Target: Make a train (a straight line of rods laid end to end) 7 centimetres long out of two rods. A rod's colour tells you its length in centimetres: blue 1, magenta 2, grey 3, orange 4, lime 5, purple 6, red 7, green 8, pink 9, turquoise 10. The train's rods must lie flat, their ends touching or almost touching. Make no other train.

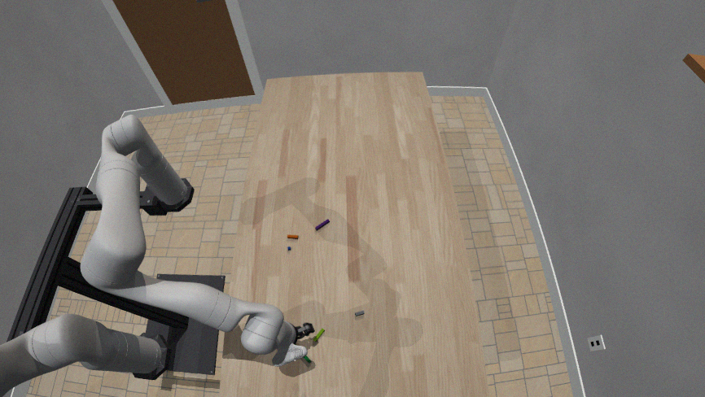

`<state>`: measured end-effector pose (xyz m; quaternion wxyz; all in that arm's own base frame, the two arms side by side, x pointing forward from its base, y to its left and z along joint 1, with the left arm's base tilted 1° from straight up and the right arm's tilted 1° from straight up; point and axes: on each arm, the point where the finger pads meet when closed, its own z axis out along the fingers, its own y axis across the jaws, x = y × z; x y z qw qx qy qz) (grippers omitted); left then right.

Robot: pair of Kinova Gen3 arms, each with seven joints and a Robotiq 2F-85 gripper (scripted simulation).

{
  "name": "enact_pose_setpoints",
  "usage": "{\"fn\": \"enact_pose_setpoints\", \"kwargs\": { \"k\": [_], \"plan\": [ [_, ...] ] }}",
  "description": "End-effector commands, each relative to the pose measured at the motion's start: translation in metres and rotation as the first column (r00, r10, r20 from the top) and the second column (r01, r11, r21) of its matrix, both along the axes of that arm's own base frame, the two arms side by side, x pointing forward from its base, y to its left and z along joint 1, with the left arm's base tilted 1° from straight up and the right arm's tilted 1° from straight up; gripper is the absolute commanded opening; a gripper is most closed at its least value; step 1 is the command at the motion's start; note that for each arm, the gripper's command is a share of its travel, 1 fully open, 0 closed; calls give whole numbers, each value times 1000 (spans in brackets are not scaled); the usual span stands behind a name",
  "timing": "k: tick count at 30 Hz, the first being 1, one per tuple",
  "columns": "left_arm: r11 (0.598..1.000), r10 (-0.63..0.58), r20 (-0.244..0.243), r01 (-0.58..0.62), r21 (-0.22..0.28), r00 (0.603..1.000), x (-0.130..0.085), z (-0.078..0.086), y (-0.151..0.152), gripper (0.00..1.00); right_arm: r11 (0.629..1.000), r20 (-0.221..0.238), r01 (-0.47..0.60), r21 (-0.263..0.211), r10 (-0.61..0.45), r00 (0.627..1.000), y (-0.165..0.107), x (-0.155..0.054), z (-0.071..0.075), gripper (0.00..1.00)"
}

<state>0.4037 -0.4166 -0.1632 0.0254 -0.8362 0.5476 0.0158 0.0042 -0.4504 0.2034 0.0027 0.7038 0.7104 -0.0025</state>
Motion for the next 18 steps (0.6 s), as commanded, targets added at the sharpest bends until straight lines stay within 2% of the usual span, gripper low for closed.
{"fn": "enact_pose_setpoints", "kwargs": {
  "k": [1, 6, 8, 9, 13, 18],
  "plan": [
    [990, 139, 10, -139, 8, 990, 1, 7, -2, 1000, 1000, 0, 0, -2, 0, 1000, 0, 0, 1, 1000],
    [944, 329, 23, -329, 6, 944, 1, 15, -4, 1000, 1000, 0, 0, -2, 0, 1000, 0, 0, 1, 1000],
    [944, 329, 23, -329, 6, 944, 1, 15, -4, 1000, 1000, 0, 0, -2, 0, 1000, 0, 0, 1, 1000],
    [931, 366, 26, -366, 5, 930, 1, 17, -4, 1000, 1000, 0, 0, -2, 0, 1000, 0, 0, 1, 1000],
    [862, 507, 35, -507, -1, 861, 2, 24, -6, 1000, 1000, 0, 0, -2, 0, 1000, 0, 0, 1, 1000],
    [748, 663, 44, -664, -11, 747, 2, 33, -10, 1000, 1000, 0, 0, -2, 0, 1000, 0, 0, 1, 1000]
  ]
}}
